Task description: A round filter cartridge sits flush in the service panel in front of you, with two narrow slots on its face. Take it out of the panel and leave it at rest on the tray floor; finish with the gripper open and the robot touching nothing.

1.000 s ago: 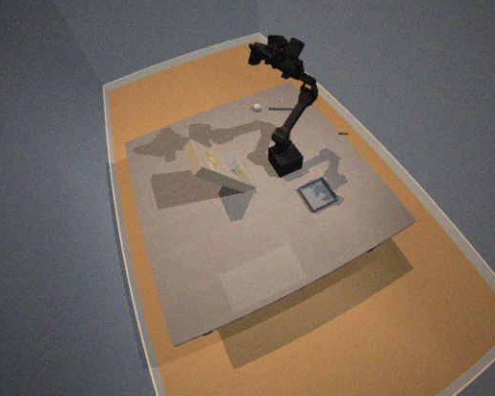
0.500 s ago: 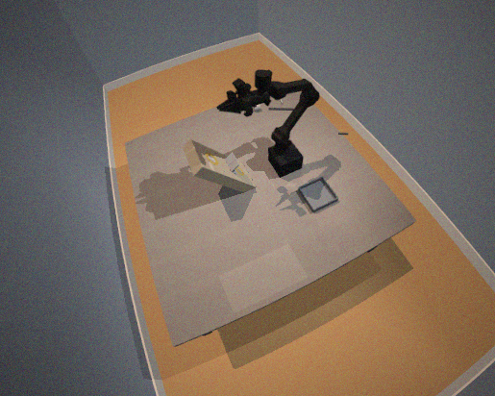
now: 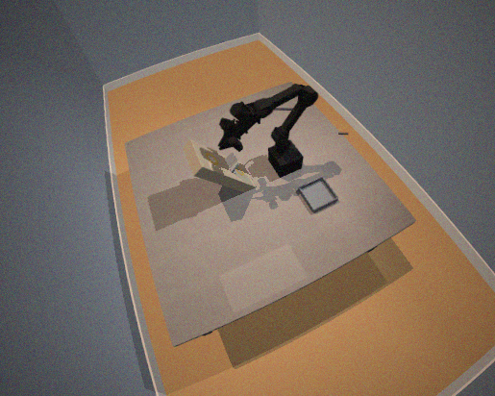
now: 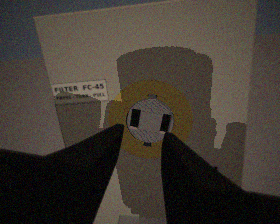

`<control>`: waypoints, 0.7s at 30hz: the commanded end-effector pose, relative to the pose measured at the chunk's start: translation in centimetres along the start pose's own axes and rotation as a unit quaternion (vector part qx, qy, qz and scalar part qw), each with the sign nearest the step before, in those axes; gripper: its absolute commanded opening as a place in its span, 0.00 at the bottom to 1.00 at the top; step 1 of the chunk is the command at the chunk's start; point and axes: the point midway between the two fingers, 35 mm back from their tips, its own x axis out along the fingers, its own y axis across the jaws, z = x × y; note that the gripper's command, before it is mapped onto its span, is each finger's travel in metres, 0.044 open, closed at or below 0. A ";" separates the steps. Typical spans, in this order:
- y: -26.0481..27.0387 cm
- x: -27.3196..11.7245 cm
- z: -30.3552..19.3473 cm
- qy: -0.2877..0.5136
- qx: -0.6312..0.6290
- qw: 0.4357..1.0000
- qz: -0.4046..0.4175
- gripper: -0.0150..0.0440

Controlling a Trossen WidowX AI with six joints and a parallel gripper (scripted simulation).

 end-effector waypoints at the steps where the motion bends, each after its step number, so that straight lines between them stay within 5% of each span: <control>1: -0.7 0.8 -1.7 0.030 -0.004 1.000 -0.005 0.45; 21: -0.6 3.2 -1.7 0.030 -0.004 1.000 -0.005 0.45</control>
